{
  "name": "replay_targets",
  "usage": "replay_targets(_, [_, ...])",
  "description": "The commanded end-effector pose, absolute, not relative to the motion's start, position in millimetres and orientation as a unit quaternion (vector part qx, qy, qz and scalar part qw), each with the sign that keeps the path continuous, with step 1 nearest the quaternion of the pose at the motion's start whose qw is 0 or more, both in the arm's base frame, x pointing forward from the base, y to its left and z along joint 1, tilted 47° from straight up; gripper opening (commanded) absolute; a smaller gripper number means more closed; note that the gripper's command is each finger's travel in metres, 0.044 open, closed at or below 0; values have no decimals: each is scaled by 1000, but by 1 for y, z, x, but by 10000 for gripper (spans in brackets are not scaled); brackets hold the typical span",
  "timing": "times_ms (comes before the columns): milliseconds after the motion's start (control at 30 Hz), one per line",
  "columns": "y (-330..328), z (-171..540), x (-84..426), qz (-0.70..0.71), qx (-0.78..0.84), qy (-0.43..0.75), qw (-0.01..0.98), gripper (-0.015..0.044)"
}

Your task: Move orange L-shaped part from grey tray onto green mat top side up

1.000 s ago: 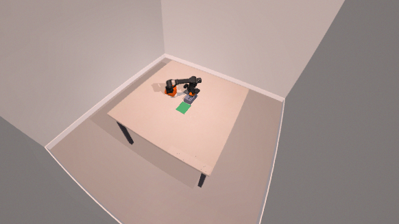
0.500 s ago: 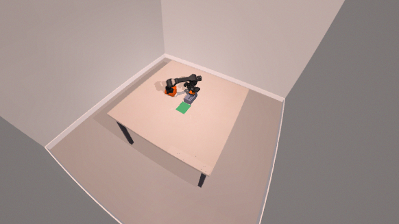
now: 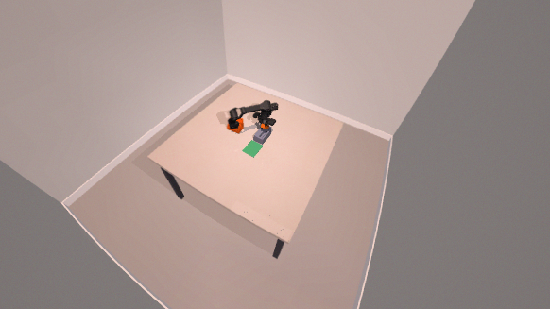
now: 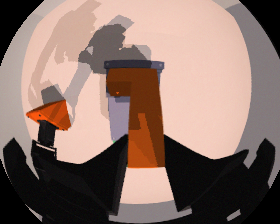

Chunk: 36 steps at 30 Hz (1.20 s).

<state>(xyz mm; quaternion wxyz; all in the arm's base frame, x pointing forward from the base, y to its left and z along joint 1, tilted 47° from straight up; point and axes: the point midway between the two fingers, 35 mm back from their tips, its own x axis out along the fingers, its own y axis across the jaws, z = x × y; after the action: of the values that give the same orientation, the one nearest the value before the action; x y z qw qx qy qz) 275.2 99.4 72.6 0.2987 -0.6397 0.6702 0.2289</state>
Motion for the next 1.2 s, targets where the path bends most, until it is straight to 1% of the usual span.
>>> replay_targets(0, [98,77,275,228,-638,671,300,0])
replay_targets(667, [40,133,260,228,-639,671,299,0])
replay_targets(1167, [-5,179,244,232,-653,648,316,0])
